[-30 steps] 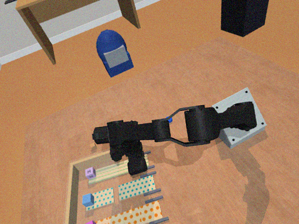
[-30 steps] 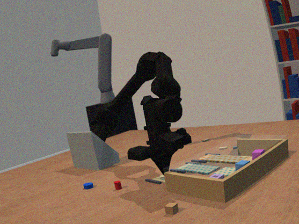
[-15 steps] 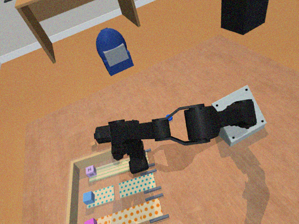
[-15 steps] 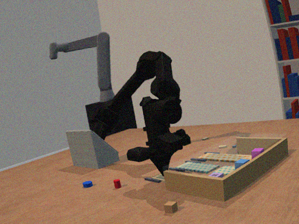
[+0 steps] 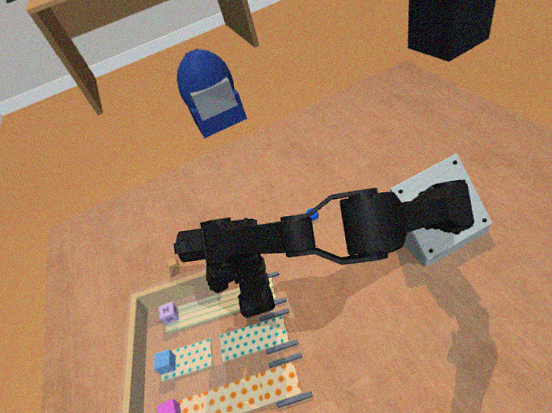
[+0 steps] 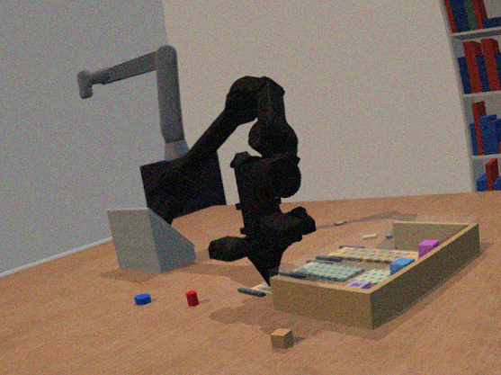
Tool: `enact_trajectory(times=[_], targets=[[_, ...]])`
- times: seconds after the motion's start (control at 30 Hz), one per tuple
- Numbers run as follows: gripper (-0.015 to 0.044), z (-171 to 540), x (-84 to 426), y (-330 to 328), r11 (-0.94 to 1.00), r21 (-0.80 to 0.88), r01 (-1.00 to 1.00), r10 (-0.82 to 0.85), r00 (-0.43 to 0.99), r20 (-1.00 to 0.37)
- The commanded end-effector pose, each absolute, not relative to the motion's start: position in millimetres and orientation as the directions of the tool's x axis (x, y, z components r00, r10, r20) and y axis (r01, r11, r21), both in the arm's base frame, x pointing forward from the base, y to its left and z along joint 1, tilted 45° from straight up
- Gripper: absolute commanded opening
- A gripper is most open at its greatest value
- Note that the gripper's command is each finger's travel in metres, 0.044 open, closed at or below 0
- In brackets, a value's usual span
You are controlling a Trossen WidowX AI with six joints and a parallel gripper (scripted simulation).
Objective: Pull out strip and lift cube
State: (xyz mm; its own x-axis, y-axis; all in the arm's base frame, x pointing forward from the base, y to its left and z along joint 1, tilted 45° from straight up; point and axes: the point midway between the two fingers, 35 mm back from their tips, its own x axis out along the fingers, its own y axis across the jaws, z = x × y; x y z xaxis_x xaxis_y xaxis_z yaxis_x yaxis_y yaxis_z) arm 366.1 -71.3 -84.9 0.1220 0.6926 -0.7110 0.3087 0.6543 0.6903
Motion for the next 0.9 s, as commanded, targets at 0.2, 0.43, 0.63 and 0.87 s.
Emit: enact_trajectory(times=[0.2,0.43,0.63,0.87], targets=[[0.0000,-86.0,365.9,-69.9,0.651,0.691,0.313,0.694,0.122,-0.709],[0.0000,-86.5,366.2,-69.5,0.651,0.691,0.313,0.694,0.122,-0.709],[0.0000,-87.0,366.5,-69.2,0.651,0.692,0.313,0.694,0.122,-0.709],[0.0000,-87.0,363.4,-68.2,0.651,0.691,0.313,0.694,0.122,-0.709]])
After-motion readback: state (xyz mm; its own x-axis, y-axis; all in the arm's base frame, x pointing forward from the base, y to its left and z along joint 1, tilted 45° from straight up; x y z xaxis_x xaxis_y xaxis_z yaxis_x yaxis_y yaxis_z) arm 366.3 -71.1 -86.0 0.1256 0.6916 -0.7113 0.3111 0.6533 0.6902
